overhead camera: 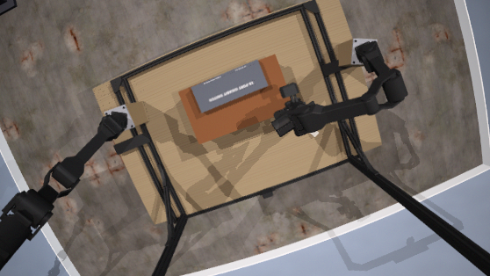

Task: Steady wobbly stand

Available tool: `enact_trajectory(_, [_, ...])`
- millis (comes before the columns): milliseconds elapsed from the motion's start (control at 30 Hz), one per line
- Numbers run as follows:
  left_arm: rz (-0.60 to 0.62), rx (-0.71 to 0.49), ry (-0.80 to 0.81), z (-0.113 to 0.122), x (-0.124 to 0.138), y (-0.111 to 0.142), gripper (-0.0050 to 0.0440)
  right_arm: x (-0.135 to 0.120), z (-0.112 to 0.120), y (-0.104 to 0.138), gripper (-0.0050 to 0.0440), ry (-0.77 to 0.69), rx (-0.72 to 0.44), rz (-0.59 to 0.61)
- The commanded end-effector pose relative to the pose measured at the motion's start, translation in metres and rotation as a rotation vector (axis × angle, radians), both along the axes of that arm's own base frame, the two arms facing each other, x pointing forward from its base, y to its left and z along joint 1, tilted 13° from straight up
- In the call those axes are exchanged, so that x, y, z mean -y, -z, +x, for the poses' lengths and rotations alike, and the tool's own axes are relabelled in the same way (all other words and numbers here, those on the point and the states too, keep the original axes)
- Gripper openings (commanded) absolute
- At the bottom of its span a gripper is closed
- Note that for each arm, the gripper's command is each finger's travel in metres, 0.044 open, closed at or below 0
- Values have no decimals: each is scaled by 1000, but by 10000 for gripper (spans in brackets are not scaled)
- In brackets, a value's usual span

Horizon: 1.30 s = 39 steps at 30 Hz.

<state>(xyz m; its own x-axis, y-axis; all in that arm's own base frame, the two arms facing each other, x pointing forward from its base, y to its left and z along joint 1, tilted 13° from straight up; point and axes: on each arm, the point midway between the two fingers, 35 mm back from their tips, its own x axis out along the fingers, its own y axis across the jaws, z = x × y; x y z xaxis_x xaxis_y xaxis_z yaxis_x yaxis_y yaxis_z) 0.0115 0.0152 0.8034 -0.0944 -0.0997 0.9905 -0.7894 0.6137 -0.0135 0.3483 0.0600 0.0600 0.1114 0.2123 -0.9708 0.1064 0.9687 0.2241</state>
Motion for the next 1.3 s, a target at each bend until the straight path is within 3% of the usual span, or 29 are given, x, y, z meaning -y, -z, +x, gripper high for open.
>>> enact_trajectory(0, [8,-8,-9,0,0,0,0,0,0,0,0,0,0,0])
enact_trajectory(233, [10,-9,-11,0,0,0,0,0,0,0,0,0,0,0])
enact_trajectory(433, [-196,-188,86,69,-85,15,0,0,0,0,0,0,0,0])
enact_trajectory(600, [-377,-323,169,126,-155,45,0,0,0,0,0,0,0,0])
enact_trajectory(800, [-377,-323,169,132,-162,48,0,0,0,0,0,0,0,0])
enact_trajectory(1167, [-786,-550,332,231,-285,156,0,0,0,0,0,0,0,0])
enact_trajectory(1267, [-786,-550,332,235,-289,161,0,0,0,0,0,0,0,0])
